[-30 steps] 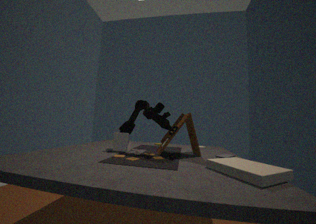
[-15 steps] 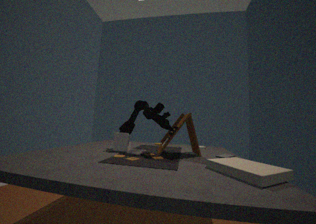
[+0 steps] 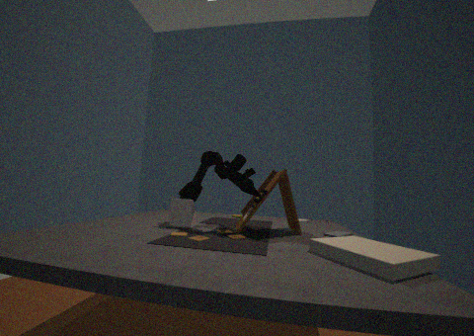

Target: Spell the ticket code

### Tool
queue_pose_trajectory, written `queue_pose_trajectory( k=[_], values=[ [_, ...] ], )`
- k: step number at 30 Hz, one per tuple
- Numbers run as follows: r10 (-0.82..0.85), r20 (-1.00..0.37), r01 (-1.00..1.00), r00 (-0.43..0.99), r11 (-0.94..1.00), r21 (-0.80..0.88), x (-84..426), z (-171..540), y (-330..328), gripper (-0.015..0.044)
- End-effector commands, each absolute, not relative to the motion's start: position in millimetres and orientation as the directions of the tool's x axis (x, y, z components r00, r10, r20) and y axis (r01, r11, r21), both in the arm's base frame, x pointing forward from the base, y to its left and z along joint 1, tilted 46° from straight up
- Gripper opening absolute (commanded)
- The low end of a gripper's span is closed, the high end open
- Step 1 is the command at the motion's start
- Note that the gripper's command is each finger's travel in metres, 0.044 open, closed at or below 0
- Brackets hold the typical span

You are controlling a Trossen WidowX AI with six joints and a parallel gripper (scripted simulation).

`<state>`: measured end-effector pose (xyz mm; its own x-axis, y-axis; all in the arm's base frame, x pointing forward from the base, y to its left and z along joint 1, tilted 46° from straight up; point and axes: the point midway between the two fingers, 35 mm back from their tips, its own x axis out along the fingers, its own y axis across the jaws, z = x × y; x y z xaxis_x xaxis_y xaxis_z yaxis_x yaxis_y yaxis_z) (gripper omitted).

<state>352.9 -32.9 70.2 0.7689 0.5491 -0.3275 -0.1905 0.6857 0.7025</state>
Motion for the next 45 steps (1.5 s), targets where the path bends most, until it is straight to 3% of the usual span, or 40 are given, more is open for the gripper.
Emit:
queue_pose_trajectory(
  k=[1,9,10,45],
  values=[
    [0.549,-0.328,-0.190,0.769,0.686,0.703,352.9,69.8,-33.0,0.0079],
    [0.546,-0.332,-0.182,0.769,0.685,0.705,349.7,71.4,-35.2,0.0289],
    [0.546,-0.332,-0.182,0.769,0.685,0.706,348.4,72.0,-36.2,0.0295],
    [0.546,-0.335,-0.180,0.768,0.686,0.705,323.7,79.6,-57.7,0.0295]
  ],
)
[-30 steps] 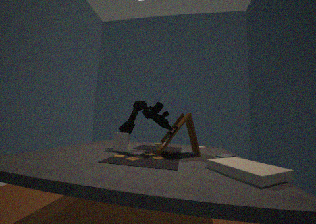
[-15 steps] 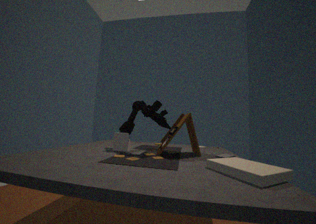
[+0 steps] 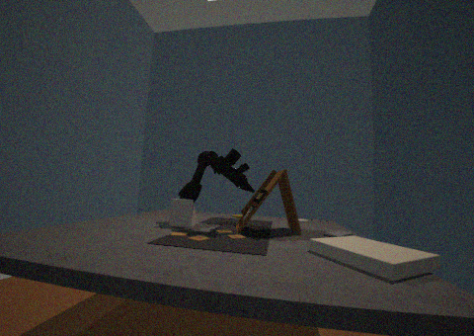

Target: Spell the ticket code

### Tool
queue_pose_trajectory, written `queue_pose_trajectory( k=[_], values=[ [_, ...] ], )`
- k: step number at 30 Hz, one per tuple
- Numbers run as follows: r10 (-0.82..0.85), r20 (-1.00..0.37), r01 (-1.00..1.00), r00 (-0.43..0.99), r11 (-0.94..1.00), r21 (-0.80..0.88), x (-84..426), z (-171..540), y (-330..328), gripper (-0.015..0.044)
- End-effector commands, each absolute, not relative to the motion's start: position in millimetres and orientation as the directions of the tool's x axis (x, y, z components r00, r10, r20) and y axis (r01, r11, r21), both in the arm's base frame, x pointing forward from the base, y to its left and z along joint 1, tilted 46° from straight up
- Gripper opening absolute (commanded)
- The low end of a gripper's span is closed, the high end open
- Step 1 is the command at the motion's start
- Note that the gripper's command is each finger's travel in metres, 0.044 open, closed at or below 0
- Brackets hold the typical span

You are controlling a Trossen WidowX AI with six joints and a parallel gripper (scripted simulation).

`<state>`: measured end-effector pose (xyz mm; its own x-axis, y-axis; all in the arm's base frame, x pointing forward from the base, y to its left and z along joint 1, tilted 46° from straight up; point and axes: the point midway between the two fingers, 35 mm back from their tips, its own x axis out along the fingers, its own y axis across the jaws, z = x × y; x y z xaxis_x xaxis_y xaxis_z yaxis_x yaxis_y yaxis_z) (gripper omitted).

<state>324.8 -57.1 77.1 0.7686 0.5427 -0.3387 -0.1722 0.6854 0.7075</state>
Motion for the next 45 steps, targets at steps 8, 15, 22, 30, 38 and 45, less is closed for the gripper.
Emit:
queue_pose_trajectory(
  k=[8,15,22,30,38,45],
  values=[
    [0.546,-0.335,-0.180,0.768,0.686,0.705,320.8,82.4,-59.3,0.0295],
    [0.546,-0.335,-0.180,0.768,0.686,0.705,320.2,85.0,-59.7,0.0295],
    [0.543,-0.339,-0.171,0.768,0.685,0.708,319.8,82.4,-59.7,0.0138],
    [0.543,-0.339,-0.171,0.768,0.685,0.708,319.8,82.4,-59.7,0.0000],
    [0.543,-0.379,-0.154,0.750,0.699,0.698,327.3,78.4,-66.2,0.0000],
    [0.583,-0.545,-0.115,0.602,0.739,0.664,351.2,63.3,-84.3,0.0000]
  ],
)
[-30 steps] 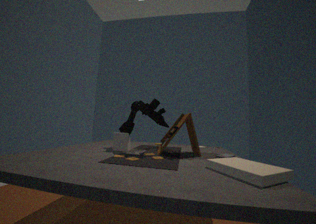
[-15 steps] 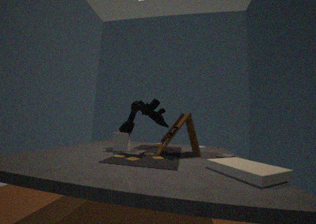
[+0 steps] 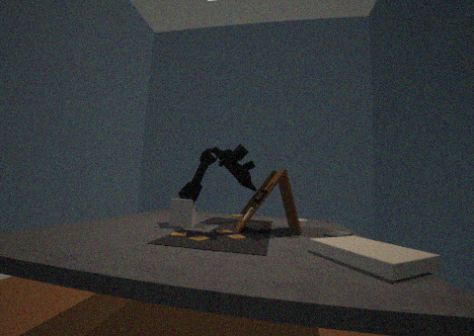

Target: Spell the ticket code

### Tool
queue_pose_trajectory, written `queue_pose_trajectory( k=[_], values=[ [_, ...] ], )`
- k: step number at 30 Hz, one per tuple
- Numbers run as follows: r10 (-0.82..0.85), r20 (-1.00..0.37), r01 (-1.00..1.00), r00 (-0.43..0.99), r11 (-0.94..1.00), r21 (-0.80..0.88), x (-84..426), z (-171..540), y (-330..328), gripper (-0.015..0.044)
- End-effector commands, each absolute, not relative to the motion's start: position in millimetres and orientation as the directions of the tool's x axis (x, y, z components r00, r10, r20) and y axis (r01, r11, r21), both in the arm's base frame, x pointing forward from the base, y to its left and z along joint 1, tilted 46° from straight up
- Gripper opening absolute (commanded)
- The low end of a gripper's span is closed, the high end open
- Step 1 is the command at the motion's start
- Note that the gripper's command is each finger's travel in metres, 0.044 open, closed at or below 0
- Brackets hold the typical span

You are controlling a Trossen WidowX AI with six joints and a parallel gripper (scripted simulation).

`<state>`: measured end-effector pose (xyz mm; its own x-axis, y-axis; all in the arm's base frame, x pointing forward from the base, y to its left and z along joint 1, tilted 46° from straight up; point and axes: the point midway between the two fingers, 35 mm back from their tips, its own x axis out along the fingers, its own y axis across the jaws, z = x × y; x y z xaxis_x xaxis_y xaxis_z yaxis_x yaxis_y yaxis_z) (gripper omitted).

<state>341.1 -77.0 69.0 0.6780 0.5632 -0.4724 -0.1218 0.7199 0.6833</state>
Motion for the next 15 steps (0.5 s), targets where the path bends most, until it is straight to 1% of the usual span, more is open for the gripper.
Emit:
queue_pose_trajectory(
  k=[1,5,11,15],
  values=[
    [0.589,-0.568,-0.113,0.574,0.745,0.658,353.3,61.4,-86.4,0.0000],
    [0.627,-0.639,-0.125,0.445,0.751,0.649,357.6,57.3,-90.4,0.0000],
    [0.716,-0.661,-0.178,0.224,0.697,0.694,355.1,66.4,-82.5,0.0000],
    [0.726,-0.659,-0.185,0.198,0.688,0.702,354.3,68.3,-81.3,0.0000]
  ],
)
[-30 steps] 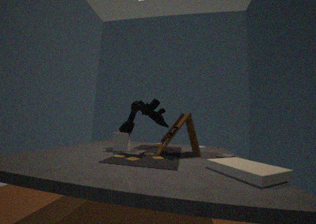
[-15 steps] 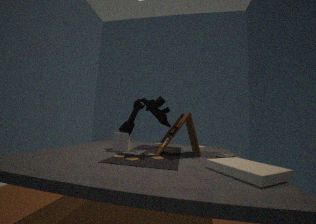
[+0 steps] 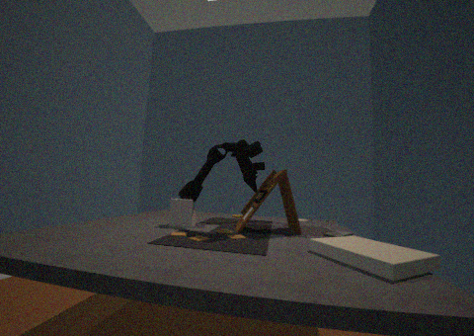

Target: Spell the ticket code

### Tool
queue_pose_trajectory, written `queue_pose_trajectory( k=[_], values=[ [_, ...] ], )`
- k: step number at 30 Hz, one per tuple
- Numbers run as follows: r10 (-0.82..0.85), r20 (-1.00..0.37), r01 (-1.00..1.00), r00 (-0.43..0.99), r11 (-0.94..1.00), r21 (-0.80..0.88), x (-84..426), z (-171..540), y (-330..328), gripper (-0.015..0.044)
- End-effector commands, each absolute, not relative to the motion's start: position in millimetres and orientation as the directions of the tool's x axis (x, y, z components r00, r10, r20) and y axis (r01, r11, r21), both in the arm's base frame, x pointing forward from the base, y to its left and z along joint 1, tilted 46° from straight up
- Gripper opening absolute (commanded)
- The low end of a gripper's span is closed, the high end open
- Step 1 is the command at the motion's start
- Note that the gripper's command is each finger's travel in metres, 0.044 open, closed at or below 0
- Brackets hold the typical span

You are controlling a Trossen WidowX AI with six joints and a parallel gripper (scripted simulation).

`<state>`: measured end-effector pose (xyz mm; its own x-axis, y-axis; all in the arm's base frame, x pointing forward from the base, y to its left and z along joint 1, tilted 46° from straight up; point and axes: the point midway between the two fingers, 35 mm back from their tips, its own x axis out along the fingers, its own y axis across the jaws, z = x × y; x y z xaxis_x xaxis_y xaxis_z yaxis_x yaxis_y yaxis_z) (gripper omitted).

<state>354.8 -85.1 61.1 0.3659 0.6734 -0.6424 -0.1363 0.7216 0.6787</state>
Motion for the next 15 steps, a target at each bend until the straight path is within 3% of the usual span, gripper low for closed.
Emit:
queue_pose_trajectory(
  k=[1,15],
  values=[
    [0.726,-0.659,-0.185,0.198,0.688,0.702,354.3,68.3,-81.3,0.0000],
    [0.726,-0.659,-0.185,0.198,0.688,0.702,357.1,66.5,-79.8,0.0000]
  ],
)
